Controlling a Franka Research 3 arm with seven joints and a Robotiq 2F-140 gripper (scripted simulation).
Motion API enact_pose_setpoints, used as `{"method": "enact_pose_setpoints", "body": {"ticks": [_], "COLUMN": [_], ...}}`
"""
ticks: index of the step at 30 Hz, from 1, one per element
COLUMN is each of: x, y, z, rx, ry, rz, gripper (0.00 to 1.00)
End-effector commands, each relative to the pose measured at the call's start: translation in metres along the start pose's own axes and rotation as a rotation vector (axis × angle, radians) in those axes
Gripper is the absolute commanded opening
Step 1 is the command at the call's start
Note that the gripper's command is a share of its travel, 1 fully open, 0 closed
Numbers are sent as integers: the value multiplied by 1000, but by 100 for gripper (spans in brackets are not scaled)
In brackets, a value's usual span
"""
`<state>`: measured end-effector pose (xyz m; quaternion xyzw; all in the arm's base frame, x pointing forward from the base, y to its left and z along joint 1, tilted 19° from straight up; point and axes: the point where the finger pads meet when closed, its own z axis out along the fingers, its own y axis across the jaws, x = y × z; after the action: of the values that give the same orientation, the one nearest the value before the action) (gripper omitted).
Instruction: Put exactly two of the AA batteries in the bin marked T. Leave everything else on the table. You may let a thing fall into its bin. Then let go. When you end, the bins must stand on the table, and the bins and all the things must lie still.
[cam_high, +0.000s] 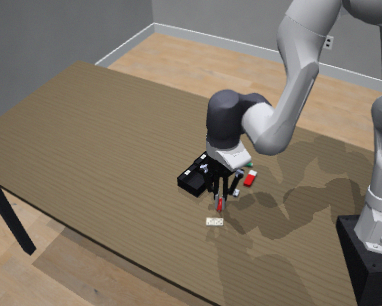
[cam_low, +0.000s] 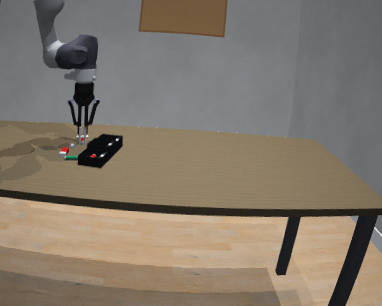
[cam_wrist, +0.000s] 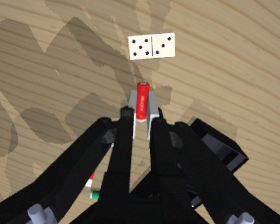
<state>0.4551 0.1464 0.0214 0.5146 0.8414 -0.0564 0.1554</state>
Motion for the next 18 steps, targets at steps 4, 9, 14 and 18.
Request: {"method": "enact_pose_setpoints", "body": {"ticks": [4,9,14,18], "x": [0,0,0,0], "y": [1,1,1,1], "z": [0,-14,-24,-37], "rx": [-4,-4,-4,-4], "ry": [1,1,1,1], "rz": [3,3,3,3], "gripper": [5,5,5,5]}}
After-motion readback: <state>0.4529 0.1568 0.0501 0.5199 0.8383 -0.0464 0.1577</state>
